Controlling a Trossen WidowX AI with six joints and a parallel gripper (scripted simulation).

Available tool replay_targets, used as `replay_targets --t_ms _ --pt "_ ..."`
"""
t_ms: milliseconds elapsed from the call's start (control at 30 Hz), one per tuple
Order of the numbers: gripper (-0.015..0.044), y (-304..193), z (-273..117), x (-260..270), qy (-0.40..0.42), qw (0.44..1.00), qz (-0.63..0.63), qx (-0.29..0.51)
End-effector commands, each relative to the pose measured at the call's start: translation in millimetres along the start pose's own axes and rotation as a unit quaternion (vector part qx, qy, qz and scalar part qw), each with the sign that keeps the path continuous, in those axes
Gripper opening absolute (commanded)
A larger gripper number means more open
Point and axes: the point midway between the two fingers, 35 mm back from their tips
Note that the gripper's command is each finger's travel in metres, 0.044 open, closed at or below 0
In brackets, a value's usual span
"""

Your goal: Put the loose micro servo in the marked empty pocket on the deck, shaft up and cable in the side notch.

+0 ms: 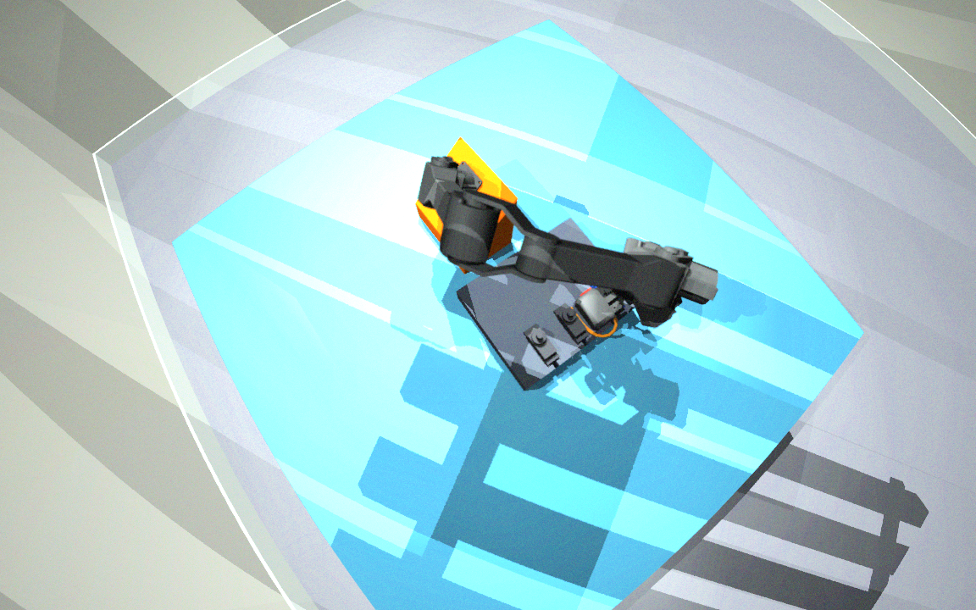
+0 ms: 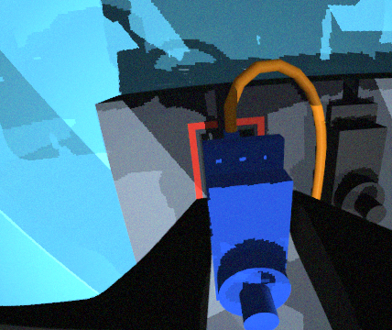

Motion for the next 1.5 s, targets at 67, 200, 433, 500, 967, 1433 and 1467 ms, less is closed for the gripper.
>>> replay_targets --t_ms 67,200,433,500,967,1433,1467 --pt "0.0 -0.8 4.5 0.6 -0.003 1.0 -0.006 -0.002" --pt "0.0 -0.8 4.5 0.6 -0.003 1.0 -0.006 -0.002" --pt "0.0 -0.8 6.6 0.6 -0.003 1.0 -0.006 -0.002" --pt "0.0 -0.8 8.4 0.6 -0.003 1.0 -0.006 -0.002" --pt "0.0 -0.7 18.9 0.4 -0.004 1.0 -0.006 -0.002" --pt "0.0 -0.7 28.6 0.2 -0.004 1.0 -0.006 -0.002" --pt "0.0 -0.7 29.6 0.2 -0.004 1.0 -0.006 -0.002"
Point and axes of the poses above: the point midway between the two fingers, 35 mm back from their tips, its own z axis out along the fingers, its own x axis across the jaws, y = z × x, and after that the axes turned 5 degrees about z, right-handed
